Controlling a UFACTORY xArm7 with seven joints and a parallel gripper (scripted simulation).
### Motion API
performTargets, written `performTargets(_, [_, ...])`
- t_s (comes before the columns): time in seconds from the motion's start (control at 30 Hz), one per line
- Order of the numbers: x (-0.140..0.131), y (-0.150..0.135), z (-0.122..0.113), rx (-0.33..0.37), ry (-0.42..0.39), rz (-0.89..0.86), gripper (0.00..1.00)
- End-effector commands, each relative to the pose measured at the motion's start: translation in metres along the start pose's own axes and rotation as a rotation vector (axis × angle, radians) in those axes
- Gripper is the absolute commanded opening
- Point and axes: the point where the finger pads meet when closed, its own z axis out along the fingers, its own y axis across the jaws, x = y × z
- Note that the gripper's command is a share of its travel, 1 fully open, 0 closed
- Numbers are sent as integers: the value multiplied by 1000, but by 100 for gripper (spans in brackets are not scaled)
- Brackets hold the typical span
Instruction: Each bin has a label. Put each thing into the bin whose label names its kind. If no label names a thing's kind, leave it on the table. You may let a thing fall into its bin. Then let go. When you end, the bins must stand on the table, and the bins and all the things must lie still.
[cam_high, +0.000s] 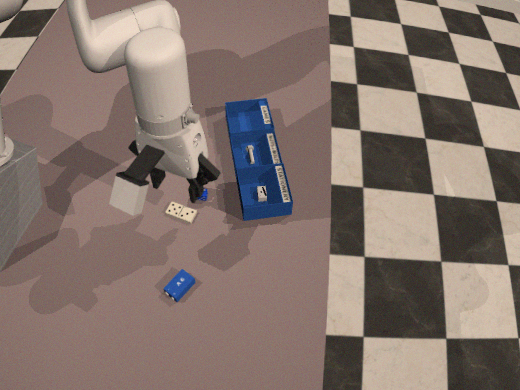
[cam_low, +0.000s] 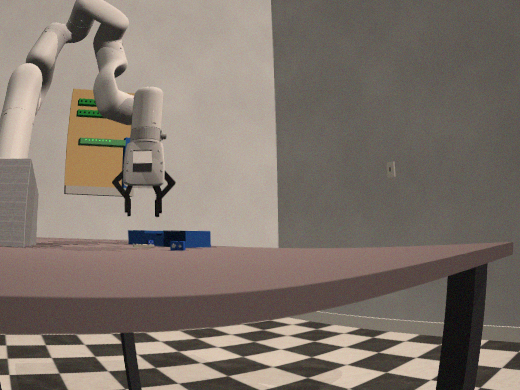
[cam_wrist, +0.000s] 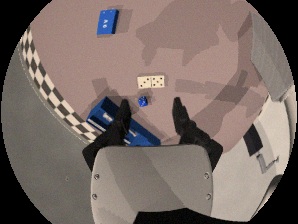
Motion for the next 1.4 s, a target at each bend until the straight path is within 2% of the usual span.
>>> performTargets(0.0, [7, 1, -2, 10, -7, -6, 71])
performTargets(0.97, [4, 0, -2, 10, -7, -6, 71])
performTargets(1.1, [4, 0, 6, 10, -7, -6, 71])
performTargets(1.37, [4, -1, 38, 10, -7, -6, 71])
